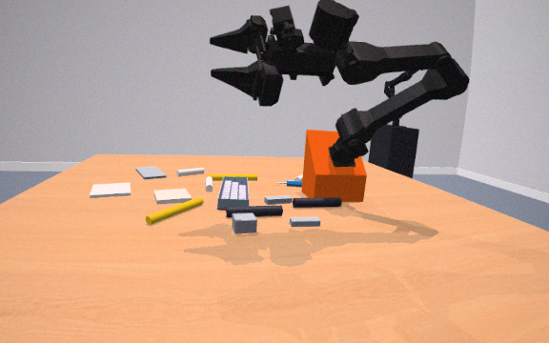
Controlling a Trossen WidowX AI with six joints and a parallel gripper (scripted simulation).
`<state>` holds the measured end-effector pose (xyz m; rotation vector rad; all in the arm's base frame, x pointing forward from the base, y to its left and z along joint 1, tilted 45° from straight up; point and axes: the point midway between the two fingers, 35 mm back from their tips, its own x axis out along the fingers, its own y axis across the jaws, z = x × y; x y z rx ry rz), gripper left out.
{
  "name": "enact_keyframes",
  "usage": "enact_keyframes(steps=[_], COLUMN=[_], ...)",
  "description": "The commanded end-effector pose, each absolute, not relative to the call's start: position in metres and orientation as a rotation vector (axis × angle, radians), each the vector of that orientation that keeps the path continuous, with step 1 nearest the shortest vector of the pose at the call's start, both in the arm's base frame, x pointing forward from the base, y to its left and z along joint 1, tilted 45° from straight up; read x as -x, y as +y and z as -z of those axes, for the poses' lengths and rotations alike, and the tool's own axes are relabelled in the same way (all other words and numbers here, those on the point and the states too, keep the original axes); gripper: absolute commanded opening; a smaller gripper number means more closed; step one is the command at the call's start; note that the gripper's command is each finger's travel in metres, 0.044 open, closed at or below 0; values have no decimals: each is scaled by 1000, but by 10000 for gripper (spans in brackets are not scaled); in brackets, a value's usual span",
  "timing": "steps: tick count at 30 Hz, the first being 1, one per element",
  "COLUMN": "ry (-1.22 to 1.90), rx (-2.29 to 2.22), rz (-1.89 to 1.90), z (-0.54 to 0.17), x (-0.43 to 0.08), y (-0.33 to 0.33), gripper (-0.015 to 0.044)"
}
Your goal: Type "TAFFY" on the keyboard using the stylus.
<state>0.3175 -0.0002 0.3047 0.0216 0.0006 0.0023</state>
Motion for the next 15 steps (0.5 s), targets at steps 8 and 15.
enact_keyframes(steps=[8, 15], ry=[322, 807], rx=[-10, -162], rz=[-116, -291], z=[-233, -125], x=[-344, -349], y=[8, 21], gripper=[230, 46])
